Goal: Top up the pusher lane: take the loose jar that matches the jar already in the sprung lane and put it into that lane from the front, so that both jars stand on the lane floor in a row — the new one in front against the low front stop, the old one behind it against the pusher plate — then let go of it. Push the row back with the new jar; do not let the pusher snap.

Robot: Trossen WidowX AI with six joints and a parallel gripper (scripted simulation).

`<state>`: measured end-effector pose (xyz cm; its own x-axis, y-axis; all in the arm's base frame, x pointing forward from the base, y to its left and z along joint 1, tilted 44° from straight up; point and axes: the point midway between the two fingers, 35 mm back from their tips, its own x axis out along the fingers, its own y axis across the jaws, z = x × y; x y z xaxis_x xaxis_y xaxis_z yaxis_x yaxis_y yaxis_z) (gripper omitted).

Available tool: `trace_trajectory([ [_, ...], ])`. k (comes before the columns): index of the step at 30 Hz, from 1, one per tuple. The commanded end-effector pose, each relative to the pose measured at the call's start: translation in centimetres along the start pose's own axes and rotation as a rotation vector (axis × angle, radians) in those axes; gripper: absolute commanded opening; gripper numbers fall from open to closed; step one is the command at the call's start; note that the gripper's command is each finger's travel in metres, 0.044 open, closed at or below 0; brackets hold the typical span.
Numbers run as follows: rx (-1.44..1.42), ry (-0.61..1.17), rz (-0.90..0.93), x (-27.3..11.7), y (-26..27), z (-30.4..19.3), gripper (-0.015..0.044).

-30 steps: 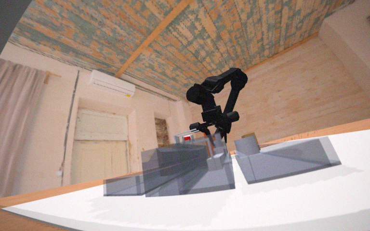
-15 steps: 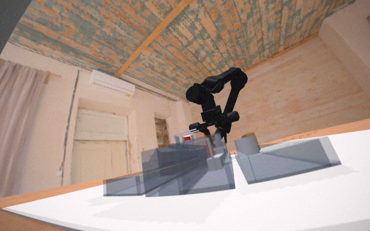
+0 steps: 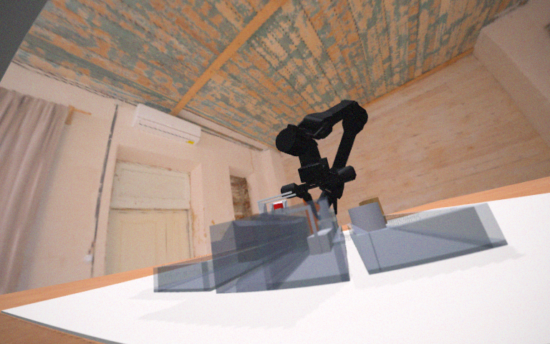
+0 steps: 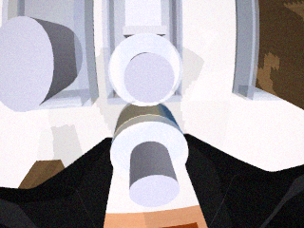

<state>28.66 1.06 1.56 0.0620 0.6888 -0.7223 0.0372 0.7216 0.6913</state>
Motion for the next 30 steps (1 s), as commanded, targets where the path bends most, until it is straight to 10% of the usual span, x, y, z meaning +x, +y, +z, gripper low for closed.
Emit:
trace_trajectory([
  [1,-0.006,-0.013,0.0,-0.1,0.0,0.7,0.0],
  [30,-0.007,-0.013,0.0,-0.1,0.0,2.0,0.0],
])
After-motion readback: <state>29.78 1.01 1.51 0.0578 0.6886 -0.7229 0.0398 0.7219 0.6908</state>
